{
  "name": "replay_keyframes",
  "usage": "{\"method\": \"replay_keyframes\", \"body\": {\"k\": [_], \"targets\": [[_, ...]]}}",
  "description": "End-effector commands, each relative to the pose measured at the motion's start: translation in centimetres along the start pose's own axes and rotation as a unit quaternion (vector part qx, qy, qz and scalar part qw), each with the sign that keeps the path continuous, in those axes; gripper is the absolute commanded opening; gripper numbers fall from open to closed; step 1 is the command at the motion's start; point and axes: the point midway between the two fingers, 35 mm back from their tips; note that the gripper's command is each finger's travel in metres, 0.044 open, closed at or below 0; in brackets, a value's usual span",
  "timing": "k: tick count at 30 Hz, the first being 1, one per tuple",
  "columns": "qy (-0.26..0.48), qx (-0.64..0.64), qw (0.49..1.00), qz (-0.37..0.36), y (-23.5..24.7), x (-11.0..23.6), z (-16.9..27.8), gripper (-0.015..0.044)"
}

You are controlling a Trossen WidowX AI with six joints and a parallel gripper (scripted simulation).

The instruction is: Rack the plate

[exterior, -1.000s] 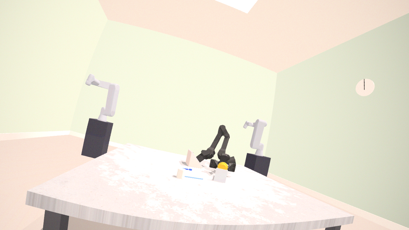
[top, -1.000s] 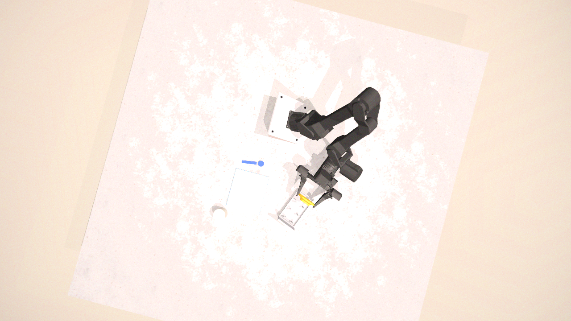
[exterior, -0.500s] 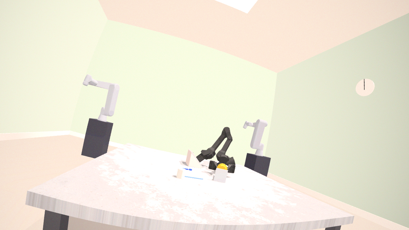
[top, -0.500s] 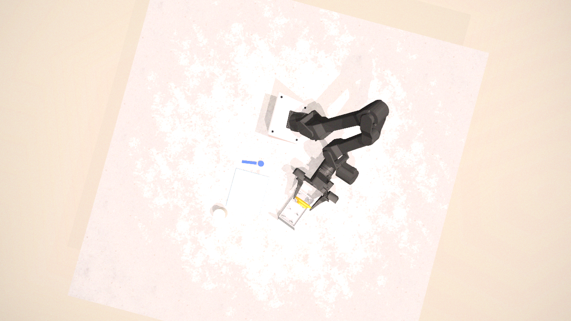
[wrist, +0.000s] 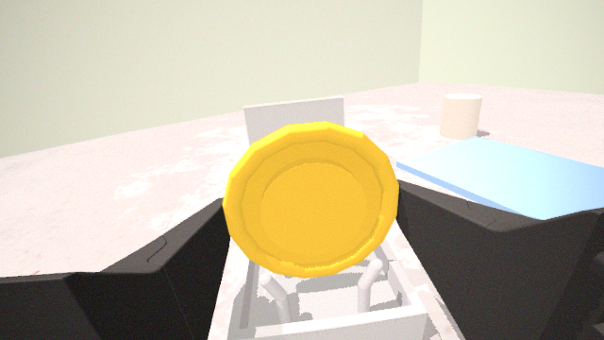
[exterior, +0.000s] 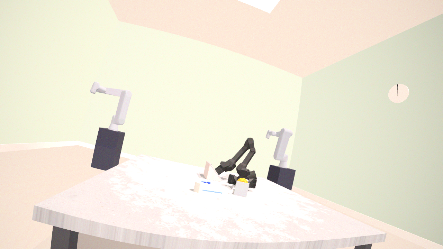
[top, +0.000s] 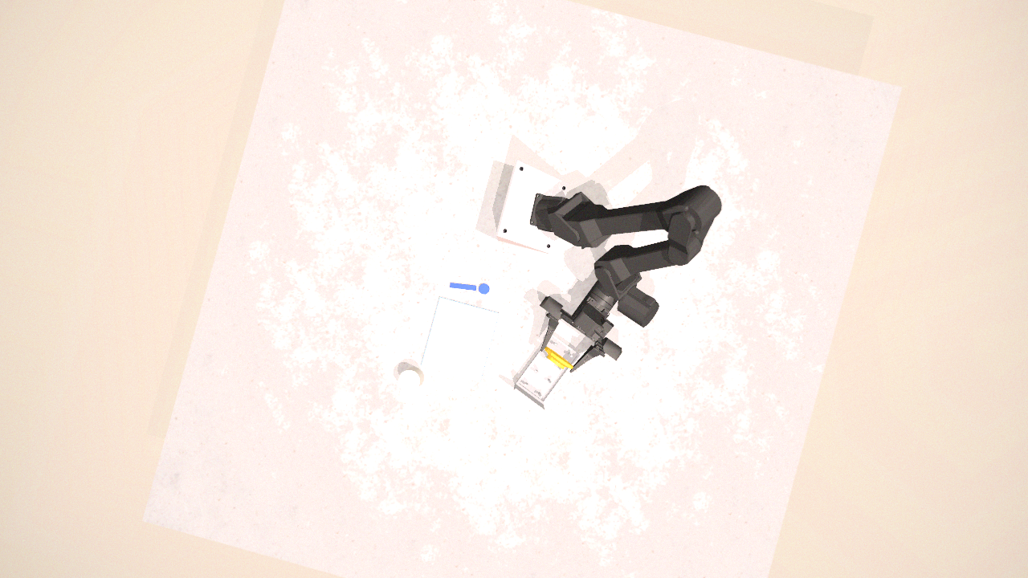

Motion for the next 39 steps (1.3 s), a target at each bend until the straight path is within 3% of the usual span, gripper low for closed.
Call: {"method": "replay_keyframes", "body": {"k": [1, 15, 23, 36, 39], "targets": [[0.0, 0.001, 1.0, 0.0, 0.0, 0.0, 0.0, 0.0026], [0.0, 0.0, 1.0, 0.0, 0.0, 0.0, 0.0, 0.0394], [0.001, 0.0, 1.0, 0.002, 0.2, -0.2, -0.4, 0.04], [-0.006, 0.01, 1.0, 0.005, 1.5, -1.1, -11.2, 0.04], [-0.007, 0.012, 1.0, 0.004, 1.5, -1.0, -11.8, 0.04]]}}
Point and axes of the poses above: the point midway between the two fingers, 35 mm back from their tips, its own x axis back along the fingers, its own y axis across the jaws, z = x × y, and after that the axes turned 3 degrees about -x, right-handed
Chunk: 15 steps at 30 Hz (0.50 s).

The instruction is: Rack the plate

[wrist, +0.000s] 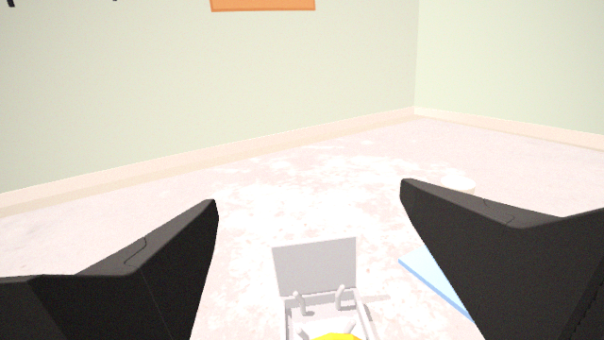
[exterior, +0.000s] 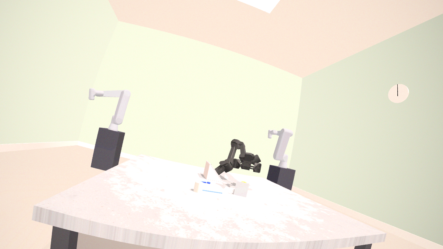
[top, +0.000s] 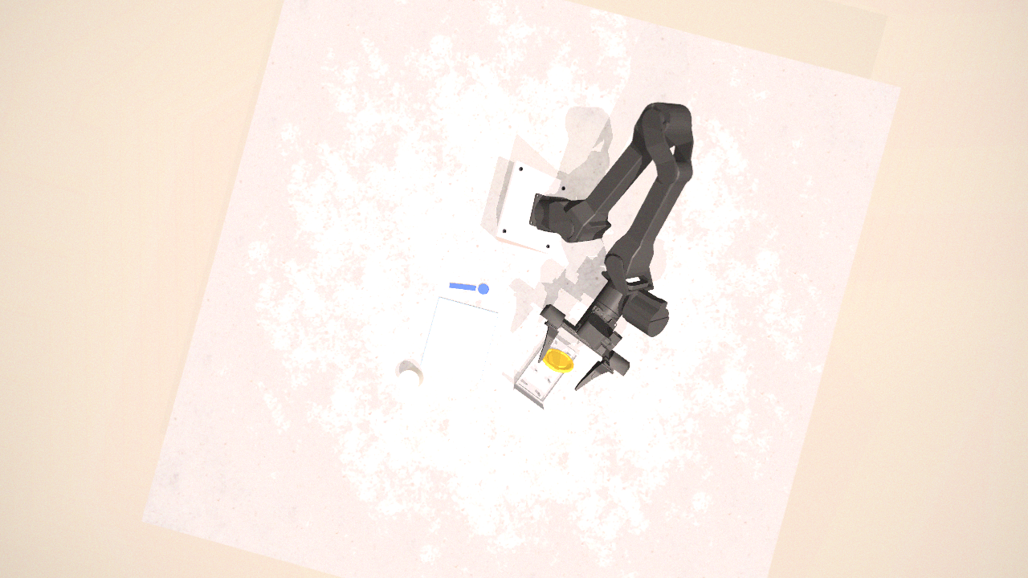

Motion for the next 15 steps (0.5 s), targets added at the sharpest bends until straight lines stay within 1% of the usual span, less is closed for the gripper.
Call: {"method": "replay_keyframes", "body": {"k": [1, 8, 15], "targets": [[0.004, 0.01, 1.0, -0.001, -0.1, 0.2, -0.7, 0.04], [0.047, 0.095, 0.993, 0.05, -1.5, -1.3, -0.7, 0.04], [0.108, 0.179, 0.973, 0.102, -3.4, -2.7, -0.8, 0.04]]}}
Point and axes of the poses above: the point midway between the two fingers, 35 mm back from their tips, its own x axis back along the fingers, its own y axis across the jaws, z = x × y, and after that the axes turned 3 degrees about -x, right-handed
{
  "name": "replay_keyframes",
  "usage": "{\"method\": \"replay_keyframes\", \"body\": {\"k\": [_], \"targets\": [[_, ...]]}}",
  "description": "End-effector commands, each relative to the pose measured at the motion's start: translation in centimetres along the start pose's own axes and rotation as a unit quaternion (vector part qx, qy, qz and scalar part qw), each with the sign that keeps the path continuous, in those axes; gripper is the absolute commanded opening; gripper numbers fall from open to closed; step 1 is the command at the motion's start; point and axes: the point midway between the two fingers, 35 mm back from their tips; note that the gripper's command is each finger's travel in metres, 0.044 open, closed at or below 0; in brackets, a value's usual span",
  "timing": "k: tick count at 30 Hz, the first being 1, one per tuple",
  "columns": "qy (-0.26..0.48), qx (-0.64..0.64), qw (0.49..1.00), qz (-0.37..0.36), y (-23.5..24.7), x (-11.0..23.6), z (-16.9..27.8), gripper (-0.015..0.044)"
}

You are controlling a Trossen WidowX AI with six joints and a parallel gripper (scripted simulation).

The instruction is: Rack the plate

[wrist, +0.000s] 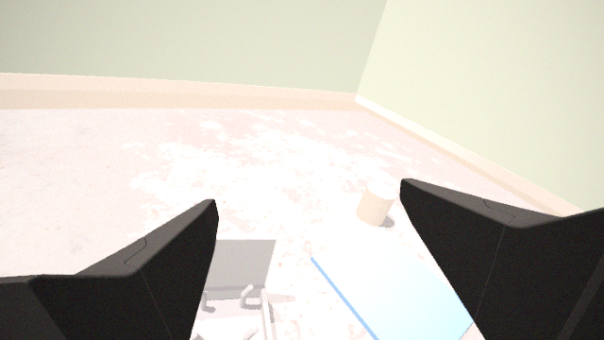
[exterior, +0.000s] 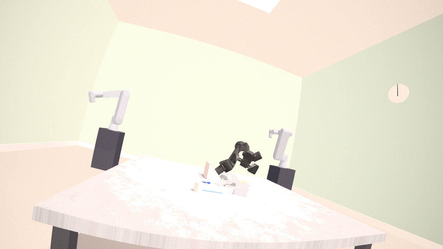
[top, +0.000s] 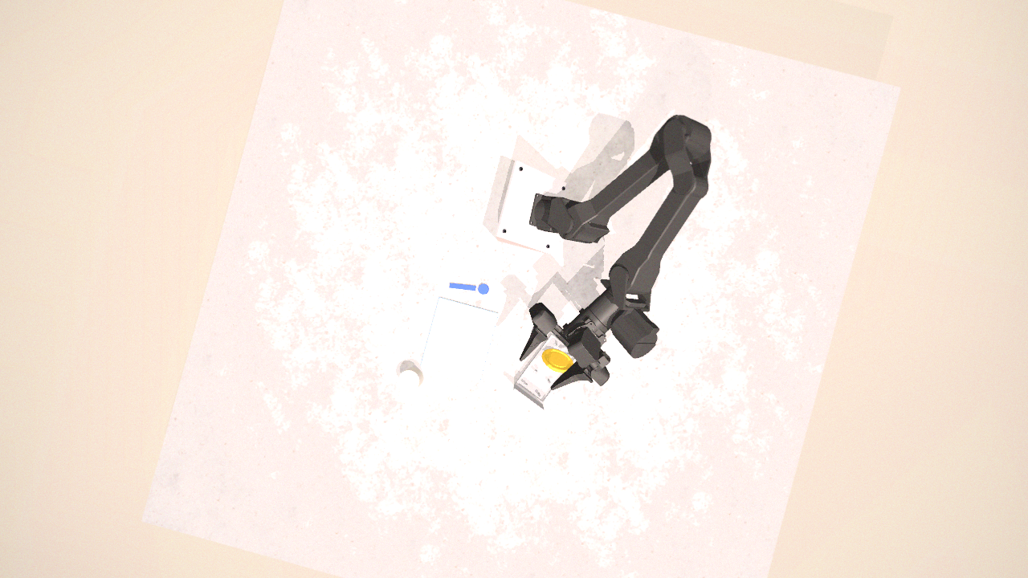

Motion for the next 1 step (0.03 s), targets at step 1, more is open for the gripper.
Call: {"method": "replay_keyframes", "body": {"k": [1], "targets": [[0.038, 0.044, 0.998, 0.026, -1.0, -0.89, 0.19, 0.04]]}}
Point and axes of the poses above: the point midway between the two fingers, 35 mm back from their tips, its own x axis back along the fingers, its own y axis across the jaws, z = x × y, and after that the axes turned 3 degrees about -x, right-handed
